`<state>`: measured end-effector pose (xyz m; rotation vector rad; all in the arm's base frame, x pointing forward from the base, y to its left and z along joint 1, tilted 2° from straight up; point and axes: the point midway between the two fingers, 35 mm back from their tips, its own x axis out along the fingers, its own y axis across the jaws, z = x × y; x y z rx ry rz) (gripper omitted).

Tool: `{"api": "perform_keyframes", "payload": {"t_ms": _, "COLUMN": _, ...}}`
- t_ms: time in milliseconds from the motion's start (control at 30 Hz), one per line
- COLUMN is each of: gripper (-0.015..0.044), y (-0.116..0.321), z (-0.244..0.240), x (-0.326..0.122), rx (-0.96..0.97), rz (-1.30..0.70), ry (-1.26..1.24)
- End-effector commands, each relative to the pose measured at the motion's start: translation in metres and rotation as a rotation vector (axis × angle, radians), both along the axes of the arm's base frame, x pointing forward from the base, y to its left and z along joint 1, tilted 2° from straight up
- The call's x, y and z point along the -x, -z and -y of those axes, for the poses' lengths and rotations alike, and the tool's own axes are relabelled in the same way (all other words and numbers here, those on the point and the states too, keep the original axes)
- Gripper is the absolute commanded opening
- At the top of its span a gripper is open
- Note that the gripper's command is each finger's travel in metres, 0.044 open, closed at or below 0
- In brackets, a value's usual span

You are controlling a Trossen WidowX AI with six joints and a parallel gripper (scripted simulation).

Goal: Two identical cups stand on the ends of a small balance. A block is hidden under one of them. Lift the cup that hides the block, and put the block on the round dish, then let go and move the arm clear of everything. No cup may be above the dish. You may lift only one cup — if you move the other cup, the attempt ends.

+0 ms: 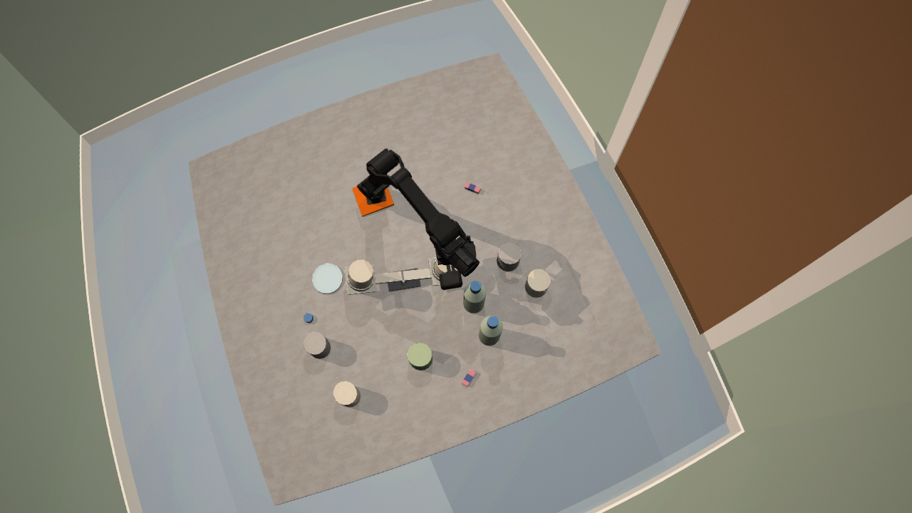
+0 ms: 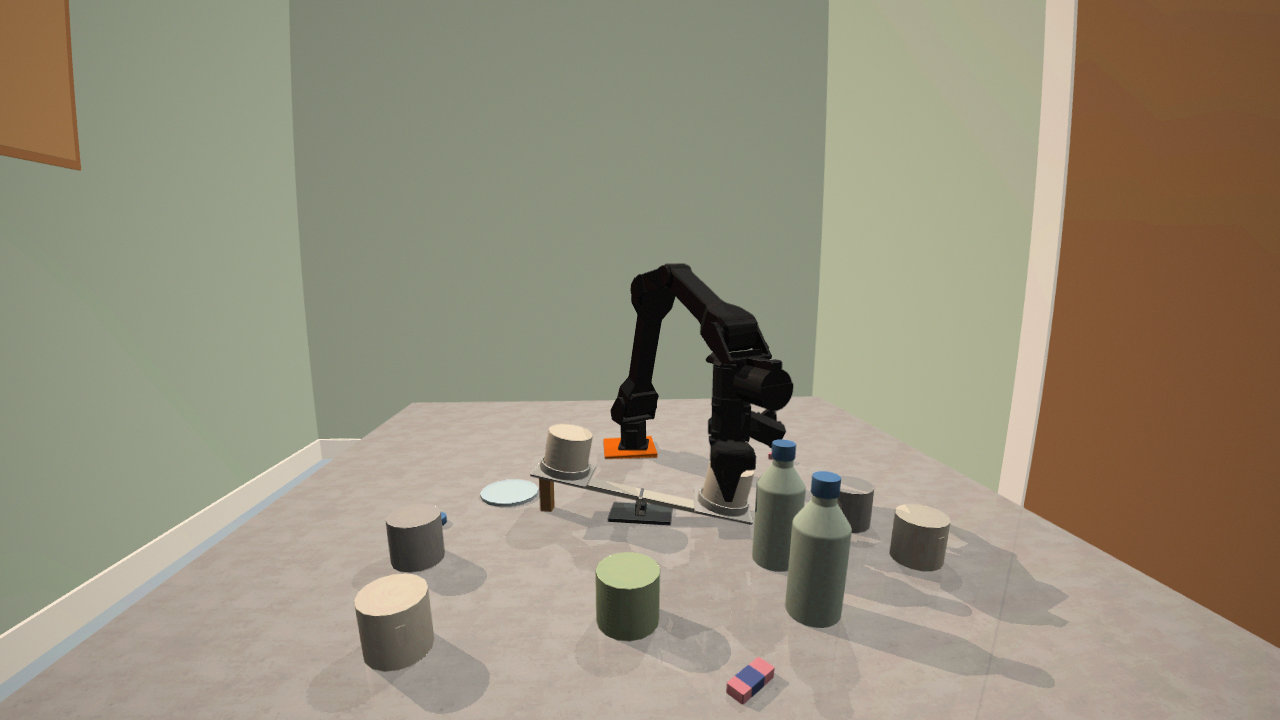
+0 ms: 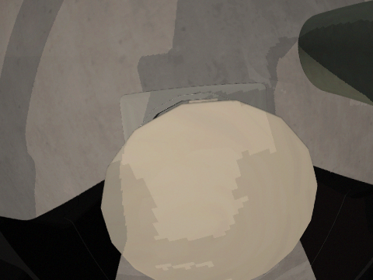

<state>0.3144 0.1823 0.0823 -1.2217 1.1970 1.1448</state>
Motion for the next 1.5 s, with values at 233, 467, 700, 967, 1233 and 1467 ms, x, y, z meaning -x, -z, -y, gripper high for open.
{"api": "perform_keyframes", "payload": {"t_ms": 233, "gripper": 0.015, "y": -0.001, "z": 0.0, "x": 0.0, "rx": 0.003, "rz": -0.005, "ry": -0.005}}
{"api": "perform_keyframes", "payload": {"t_ms": 467, "gripper": 0.0, "y": -0.01, "z": -0.001, "x": -0.001, "rx": 0.002, "rz": -0.002, "ry": -0.005}}
{"api": "perform_keyframes", "payload": {"t_ms": 700, "gripper": 0.0, "y": -0.019, "z": -0.002, "x": -0.002, "rx": 0.0, "rz": 0.0, "ry": -0.006}}
{"api": "perform_keyframes", "payload": {"t_ms": 967, "gripper": 0.0, "y": -0.03, "z": -0.003, "x": -0.003, "rx": -0.001, "rz": 0.003, "ry": -0.006}}
{"api": "perform_keyframes", "payload": {"t_ms": 1233, "gripper": 0.0, "y": -0.04, "z": -0.004, "x": -0.004, "rx": -0.003, "rz": 0.005, "ry": -0.006}}
{"api": "perform_keyframes", "payload": {"t_ms": 1467, "gripper": 0.0, "y": -0.049, "z": -0.005, "x": -0.004, "rx": -0.004, "rz": 0.007, "ry": -0.007}}
